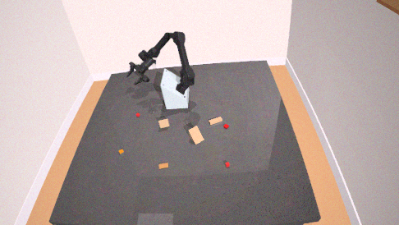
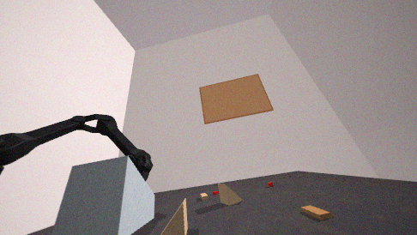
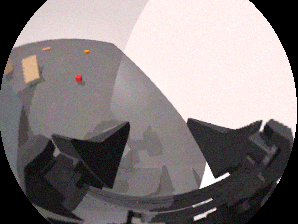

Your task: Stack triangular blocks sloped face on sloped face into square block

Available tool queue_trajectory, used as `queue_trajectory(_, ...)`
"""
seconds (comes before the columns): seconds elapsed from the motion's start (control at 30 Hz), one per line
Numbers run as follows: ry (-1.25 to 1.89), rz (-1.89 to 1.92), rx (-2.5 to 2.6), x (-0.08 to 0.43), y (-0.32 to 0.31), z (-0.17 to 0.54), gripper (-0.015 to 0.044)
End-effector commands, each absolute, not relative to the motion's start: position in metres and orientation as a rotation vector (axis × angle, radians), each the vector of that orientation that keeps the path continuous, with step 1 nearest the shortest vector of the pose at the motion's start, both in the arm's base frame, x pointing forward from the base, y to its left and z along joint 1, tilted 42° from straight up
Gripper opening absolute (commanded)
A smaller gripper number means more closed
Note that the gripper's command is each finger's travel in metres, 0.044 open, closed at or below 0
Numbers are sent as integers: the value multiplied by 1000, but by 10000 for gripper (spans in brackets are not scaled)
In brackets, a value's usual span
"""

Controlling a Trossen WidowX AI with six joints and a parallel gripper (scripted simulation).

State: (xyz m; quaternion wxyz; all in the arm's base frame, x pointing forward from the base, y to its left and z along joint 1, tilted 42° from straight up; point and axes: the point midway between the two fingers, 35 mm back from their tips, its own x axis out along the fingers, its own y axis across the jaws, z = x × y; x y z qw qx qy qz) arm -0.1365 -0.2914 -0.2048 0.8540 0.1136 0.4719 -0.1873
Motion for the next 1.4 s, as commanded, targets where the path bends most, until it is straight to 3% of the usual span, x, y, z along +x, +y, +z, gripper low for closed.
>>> queue_trajectory(0.0,992,-391,238,-135,-292,-204,426)
queue_trajectory(0.33,975,-130,153,-34,-325,-156,440)
queue_trajectory(0.73,988,256,95,150,-306,-84,440)
queue_trajectory(1.07,1034,571,85,286,-198,-13,440)
queue_trajectory(1.37,1120,851,63,340,-46,52,440)
